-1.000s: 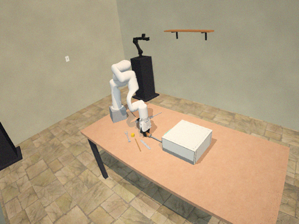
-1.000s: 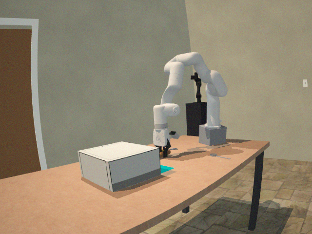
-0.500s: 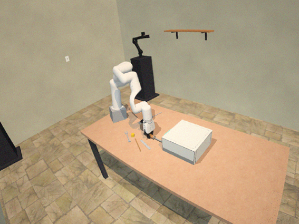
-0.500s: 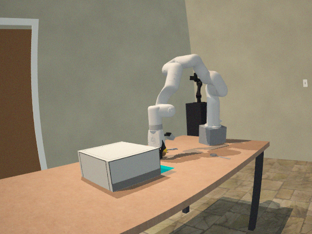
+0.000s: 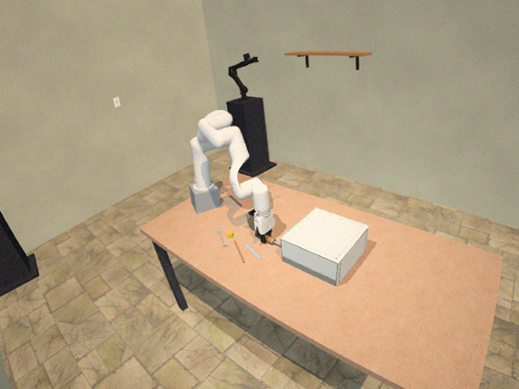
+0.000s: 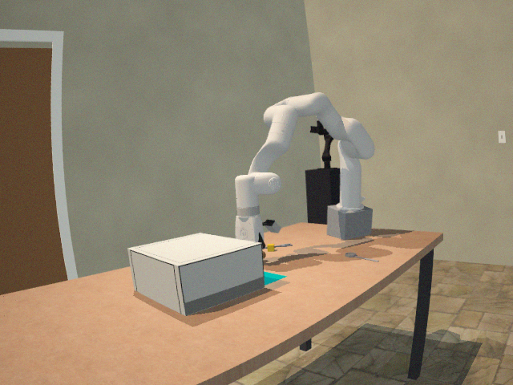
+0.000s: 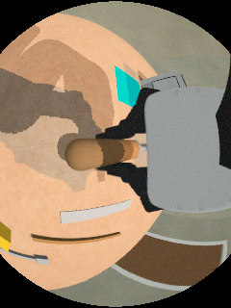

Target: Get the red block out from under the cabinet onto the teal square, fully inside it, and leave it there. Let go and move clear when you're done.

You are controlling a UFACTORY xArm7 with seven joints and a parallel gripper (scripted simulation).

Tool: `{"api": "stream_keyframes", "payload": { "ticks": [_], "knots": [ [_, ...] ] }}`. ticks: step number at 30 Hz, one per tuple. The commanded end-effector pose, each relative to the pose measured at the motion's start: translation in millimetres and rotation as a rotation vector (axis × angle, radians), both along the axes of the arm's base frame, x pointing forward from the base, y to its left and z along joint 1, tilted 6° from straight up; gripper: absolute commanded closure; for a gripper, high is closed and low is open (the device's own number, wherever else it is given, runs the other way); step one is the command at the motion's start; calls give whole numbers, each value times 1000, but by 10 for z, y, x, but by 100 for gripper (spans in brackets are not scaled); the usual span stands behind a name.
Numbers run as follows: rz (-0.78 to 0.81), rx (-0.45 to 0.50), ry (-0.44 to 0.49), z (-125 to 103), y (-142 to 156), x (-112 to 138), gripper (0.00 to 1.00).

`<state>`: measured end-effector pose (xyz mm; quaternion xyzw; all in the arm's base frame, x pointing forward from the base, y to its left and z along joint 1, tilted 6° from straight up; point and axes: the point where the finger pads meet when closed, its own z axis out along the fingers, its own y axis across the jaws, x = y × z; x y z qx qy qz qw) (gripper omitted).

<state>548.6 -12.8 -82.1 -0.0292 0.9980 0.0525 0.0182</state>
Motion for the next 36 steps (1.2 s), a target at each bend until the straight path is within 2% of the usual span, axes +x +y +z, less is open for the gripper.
{"api": "stream_keyframes", "payload": {
  "ticks": [1, 17, 36],
  "knots": [
    [-1, -1, -3, 20, 4, 139, 100],
    [-1, -1, -3, 33, 27, 422, 100],
    [-1, -1, -3, 40, 40, 576, 100]
  ]
}}
